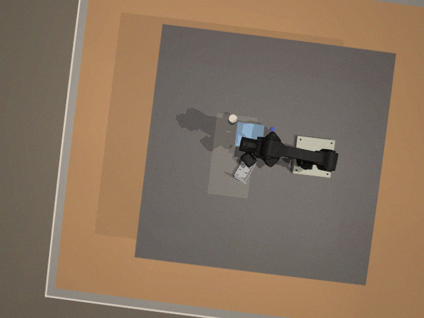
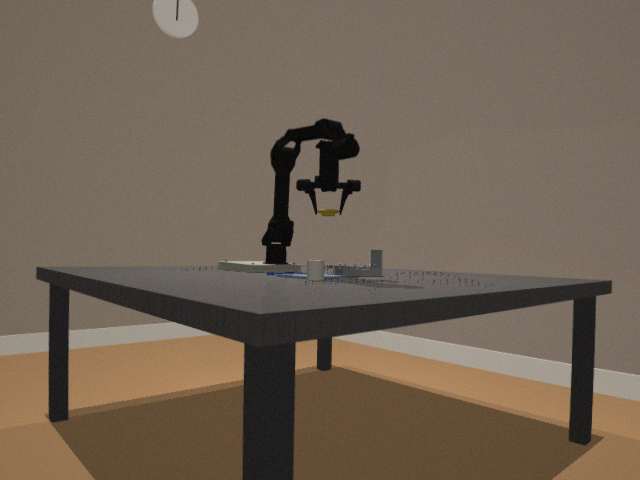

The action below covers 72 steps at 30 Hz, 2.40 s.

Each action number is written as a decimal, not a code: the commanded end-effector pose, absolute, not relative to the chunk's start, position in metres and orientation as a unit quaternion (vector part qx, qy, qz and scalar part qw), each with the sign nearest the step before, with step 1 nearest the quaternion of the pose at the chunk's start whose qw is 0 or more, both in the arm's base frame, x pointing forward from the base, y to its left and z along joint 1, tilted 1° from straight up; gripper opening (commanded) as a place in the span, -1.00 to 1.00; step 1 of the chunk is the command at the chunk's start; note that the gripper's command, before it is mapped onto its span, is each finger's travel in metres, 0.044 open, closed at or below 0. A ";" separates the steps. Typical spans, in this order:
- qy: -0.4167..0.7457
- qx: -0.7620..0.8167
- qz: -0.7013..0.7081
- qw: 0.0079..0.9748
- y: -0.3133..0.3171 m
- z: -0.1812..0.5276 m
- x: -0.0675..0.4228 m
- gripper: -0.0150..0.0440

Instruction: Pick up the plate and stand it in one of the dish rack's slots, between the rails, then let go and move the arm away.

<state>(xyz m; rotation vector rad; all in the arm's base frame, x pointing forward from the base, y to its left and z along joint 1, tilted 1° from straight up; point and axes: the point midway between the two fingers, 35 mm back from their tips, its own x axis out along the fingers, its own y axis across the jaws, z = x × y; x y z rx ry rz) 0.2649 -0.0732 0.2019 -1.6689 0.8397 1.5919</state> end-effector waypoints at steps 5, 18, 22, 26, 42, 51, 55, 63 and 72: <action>0.239 -0.681 0.646 0.248 -0.062 0.202 0.261 -0.49; 0.196 -0.660 0.673 0.271 -0.056 0.180 0.261 -0.49; 0.182 -0.631 0.683 0.319 -0.054 0.163 0.262 -0.49; 0.177 -0.598 0.692 0.363 -0.054 0.145 0.260 -0.49; 0.128 -0.463 0.678 0.556 -0.046 0.095 0.256 -0.49; 0.096 -0.379 0.637 0.664 -0.044 0.077 0.255 -0.49; 0.081 -0.341 0.612 0.709 -0.044 0.072 0.254 -0.49; 0.052 -0.262 0.547 0.793 -0.047 0.063 0.253 -0.49; 0.022 -0.180 0.462 0.868 -0.056 0.058 0.251 -0.49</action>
